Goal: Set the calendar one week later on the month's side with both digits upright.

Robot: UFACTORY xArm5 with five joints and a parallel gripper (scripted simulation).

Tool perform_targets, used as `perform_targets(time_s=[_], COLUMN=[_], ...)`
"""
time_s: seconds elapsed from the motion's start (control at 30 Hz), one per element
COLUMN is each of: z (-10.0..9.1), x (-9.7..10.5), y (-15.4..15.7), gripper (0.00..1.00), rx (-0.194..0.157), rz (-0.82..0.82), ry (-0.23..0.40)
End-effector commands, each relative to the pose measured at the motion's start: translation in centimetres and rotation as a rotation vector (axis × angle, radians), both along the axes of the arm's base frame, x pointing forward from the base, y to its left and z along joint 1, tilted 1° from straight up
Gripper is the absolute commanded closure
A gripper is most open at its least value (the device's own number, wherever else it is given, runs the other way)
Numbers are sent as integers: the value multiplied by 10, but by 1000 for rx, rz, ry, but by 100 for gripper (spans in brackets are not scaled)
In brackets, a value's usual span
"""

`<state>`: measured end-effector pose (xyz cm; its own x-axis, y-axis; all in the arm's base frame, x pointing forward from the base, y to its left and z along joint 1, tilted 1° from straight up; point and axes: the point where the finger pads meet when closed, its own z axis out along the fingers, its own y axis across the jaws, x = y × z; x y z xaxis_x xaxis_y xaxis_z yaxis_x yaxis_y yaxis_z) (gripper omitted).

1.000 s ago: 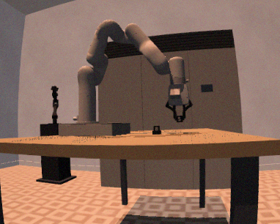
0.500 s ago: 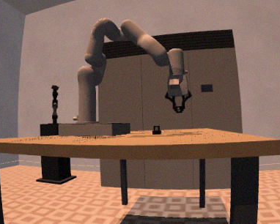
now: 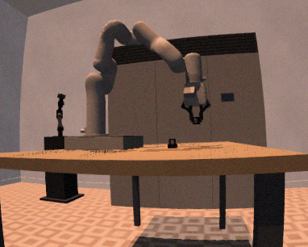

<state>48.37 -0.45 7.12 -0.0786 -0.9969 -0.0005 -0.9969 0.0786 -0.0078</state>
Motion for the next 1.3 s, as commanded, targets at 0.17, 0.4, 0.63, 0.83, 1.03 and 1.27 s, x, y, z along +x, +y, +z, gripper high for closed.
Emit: perform_targets(time_s=[0.17, 0.4, 0.63, 0.83, 1.03, 1.27], z=[2, 3, 3, 3, 3, 3], x=[-6, -14, -20, -26, -33, -39], y=[-11, -21, -30, -36, -45, -51], gripper=[73, 73, 73, 73, 73, 73], rx=[2, 5, 7, 8, 11, 13], rz=[-272, -525, -754, -921, -1156, -1331], ry=[-5, -5, -5, -5, -5, -6])
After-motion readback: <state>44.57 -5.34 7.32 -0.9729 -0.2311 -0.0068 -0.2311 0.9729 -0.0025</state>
